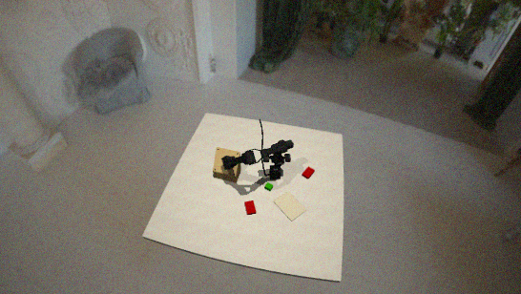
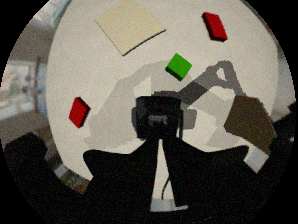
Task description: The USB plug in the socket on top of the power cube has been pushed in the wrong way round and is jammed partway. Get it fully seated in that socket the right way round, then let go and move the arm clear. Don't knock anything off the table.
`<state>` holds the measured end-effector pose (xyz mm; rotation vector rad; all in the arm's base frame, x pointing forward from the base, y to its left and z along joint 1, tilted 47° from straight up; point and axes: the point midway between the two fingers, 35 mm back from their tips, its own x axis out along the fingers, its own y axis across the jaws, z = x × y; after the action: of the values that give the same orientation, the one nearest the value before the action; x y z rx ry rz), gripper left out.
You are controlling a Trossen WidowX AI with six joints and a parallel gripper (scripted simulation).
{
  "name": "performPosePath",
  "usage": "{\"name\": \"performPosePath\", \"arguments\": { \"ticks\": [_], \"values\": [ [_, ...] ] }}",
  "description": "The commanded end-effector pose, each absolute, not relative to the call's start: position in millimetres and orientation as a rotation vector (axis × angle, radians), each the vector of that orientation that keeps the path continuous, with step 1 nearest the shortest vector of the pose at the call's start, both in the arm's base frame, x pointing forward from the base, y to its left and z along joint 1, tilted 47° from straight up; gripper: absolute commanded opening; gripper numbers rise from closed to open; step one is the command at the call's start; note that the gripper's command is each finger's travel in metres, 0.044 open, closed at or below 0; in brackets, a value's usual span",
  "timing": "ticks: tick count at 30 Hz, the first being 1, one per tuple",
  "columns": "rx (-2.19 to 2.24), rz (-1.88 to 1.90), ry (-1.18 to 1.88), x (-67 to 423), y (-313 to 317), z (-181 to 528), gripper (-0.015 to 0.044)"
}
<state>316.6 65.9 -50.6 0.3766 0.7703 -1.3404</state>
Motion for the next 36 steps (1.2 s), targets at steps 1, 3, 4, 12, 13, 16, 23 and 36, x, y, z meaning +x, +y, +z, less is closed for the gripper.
{"name": "performPosePath", "arguments": {
  "ticks": [1,3,4,12,13,16,23,36],
  "values": [
    [0.37,-1.339,0.771,316.1,64.7,-51.5,0.0],
    [0.37,-1.339,0.771,316.1,64.6,-51.7,0.0],
    [0.37,-1.339,0.771,316.1,64.5,-51.8,0.0],
    [0.37,-1.339,0.771,316.1,63.8,-52.4,0.0],
    [0.37,-1.339,0.771,316.1,63.7,-52.5,0.0],
    [0.37,-1.339,0.771,316.1,63.4,-52.8,0.0],
    [0.369,-1.339,0.771,316.2,62.8,-53.3,0.0],
    [0.369,-1.339,0.771,316.2,61.6,-54.4,0.0]
  ]
}}
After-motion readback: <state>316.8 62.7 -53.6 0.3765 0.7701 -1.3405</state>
